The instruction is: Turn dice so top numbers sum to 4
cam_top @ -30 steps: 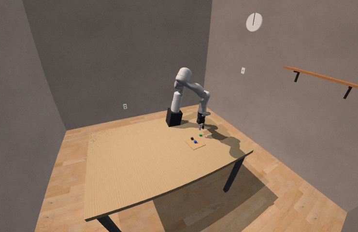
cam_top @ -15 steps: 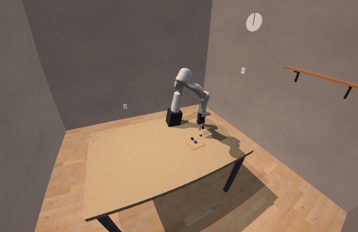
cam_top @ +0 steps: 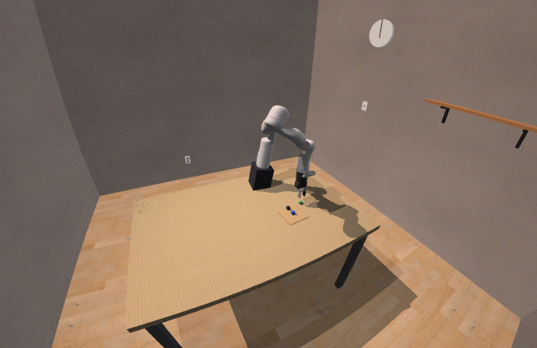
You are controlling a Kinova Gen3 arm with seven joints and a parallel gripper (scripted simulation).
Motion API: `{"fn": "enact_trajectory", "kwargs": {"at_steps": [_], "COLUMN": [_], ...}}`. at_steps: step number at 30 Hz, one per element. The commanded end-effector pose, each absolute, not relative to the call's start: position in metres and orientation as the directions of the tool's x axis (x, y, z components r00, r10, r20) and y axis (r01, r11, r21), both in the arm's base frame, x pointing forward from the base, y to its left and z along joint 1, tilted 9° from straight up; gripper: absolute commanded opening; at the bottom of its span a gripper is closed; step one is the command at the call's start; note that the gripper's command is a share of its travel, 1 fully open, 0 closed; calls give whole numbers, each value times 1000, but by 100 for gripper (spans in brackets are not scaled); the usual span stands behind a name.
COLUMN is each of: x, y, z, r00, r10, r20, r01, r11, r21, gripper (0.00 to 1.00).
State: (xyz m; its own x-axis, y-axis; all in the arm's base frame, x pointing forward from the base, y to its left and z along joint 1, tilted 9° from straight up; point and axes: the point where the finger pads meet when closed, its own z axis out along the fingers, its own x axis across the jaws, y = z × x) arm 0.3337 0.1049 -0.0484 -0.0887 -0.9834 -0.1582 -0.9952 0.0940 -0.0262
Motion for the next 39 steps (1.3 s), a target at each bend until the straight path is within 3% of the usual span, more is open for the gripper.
{"fn": "enact_trajectory", "kwargs": {"at_steps": [1,39], "x": [332,334], "y": [107,111], "z": [-52,-80], "r00": [-87,-87], "r10": [-983,-983], "r20": [-160,-160], "r01": [-996,-996], "r11": [92,92], "r21": [-22,-22], "gripper": [70,70]}}
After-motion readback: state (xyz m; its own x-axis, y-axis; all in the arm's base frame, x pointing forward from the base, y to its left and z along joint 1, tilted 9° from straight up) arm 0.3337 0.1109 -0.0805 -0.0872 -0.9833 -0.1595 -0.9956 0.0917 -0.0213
